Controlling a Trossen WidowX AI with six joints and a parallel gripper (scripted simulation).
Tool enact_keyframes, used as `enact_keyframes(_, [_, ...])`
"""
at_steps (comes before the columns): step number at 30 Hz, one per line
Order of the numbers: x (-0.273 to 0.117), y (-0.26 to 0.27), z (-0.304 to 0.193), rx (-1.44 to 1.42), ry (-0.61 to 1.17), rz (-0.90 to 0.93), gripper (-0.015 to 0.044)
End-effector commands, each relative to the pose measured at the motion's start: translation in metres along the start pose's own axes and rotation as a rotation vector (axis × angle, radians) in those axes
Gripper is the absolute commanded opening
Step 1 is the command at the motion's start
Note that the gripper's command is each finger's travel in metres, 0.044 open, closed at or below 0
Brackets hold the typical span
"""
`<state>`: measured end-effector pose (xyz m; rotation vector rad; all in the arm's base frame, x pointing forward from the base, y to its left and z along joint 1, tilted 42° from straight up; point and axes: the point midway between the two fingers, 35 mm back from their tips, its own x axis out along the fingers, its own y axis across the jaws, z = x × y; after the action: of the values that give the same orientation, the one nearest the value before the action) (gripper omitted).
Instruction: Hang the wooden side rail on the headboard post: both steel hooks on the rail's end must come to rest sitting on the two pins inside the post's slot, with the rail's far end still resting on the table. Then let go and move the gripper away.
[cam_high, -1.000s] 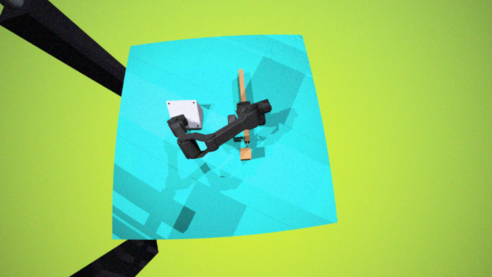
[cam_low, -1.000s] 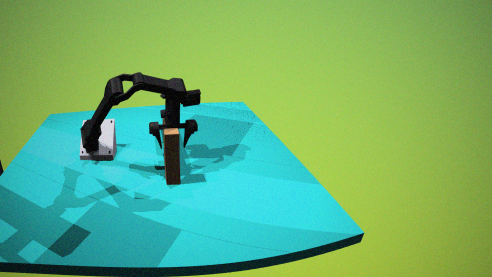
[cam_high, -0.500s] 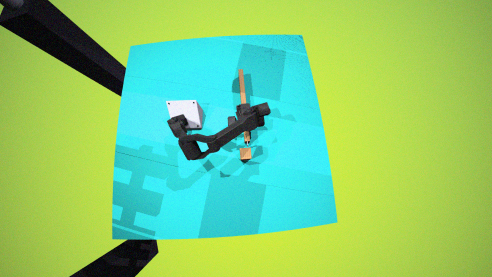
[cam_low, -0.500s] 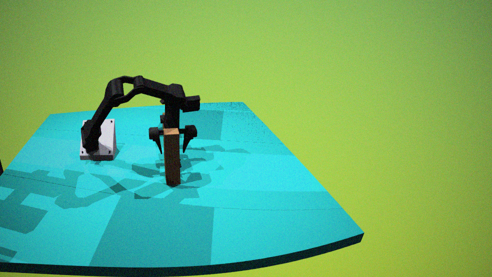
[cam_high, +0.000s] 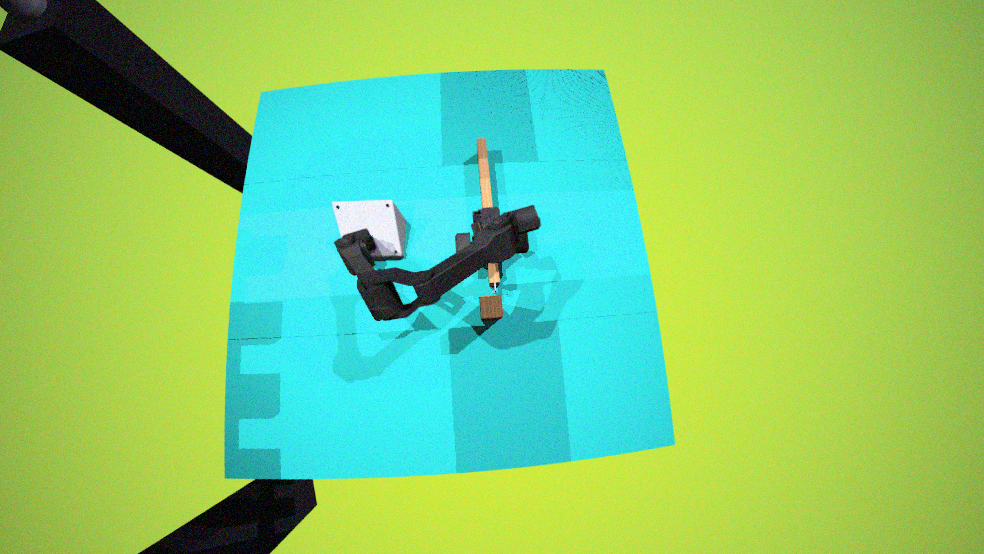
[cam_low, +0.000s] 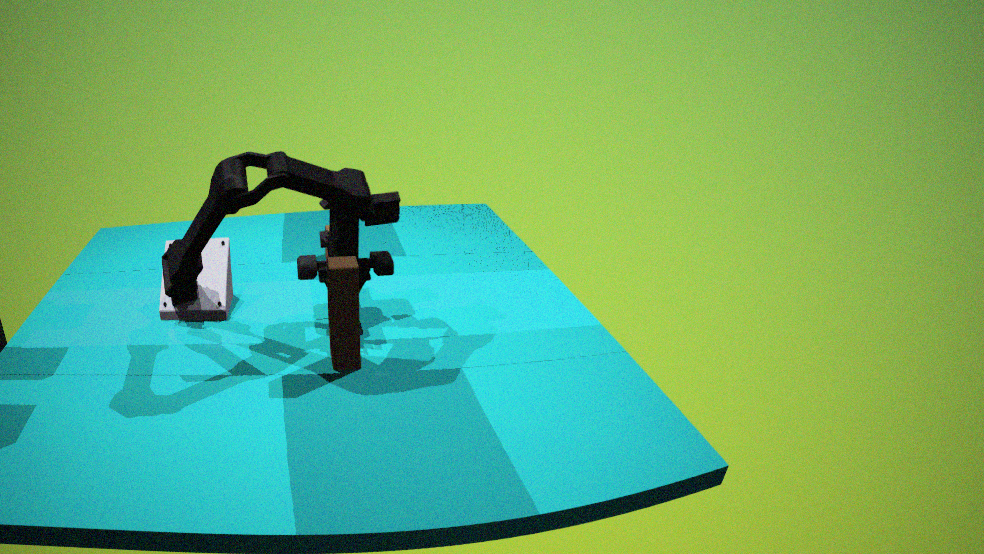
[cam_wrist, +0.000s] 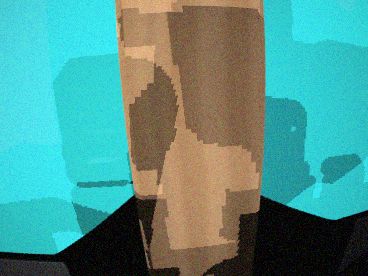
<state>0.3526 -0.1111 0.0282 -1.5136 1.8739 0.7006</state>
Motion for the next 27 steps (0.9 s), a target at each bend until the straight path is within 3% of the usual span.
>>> enact_keyframes(1, [0.0006,0.0,-0.0006,-0.002,0.004,0.0,0.0065])
enact_keyframes(4, [0.0006,0.0,-0.0006,-0.002,0.004,0.0,0.0])
enact_keyframes(27, [-0.0005,0.0071,-0.0004,-0.002,0.004,0.0,0.0])
